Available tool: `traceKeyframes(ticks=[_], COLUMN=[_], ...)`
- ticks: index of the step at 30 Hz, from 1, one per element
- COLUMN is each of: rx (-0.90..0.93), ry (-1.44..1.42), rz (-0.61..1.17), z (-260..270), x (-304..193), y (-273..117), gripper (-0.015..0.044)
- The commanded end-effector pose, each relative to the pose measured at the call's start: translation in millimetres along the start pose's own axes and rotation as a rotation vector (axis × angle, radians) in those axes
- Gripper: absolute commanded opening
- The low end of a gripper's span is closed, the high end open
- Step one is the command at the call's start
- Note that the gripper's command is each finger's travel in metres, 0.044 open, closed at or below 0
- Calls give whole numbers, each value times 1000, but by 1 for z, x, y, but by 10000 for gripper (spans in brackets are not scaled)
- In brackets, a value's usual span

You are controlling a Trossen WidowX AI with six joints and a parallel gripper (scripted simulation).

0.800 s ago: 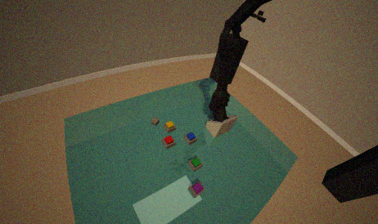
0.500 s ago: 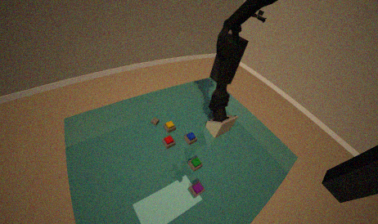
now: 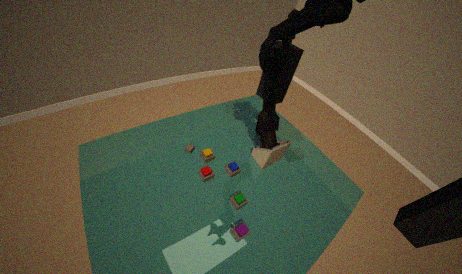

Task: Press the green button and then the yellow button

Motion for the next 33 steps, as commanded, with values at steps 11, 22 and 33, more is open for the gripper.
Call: traceKeyframes(ticks=[11, 22, 33], rx=[-607, -1139, -1777], ry=[-749, -1165, -1405], rz=[131, 328, 672], z=[-167, -257, -299], x=[69, 154, 248], y=[-1, -51, -138], gripper=[400, 400, 400])
Point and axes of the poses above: the point midway between the two fingers, 35 mm back from their tips, its own y axis out along the fingers, its own z axis across the jaws, x = y × z, the point moved 8 cm from there along -y, back along the fingers, and after that the axes turned 15 degrees about -y, right-handed, at the moved point
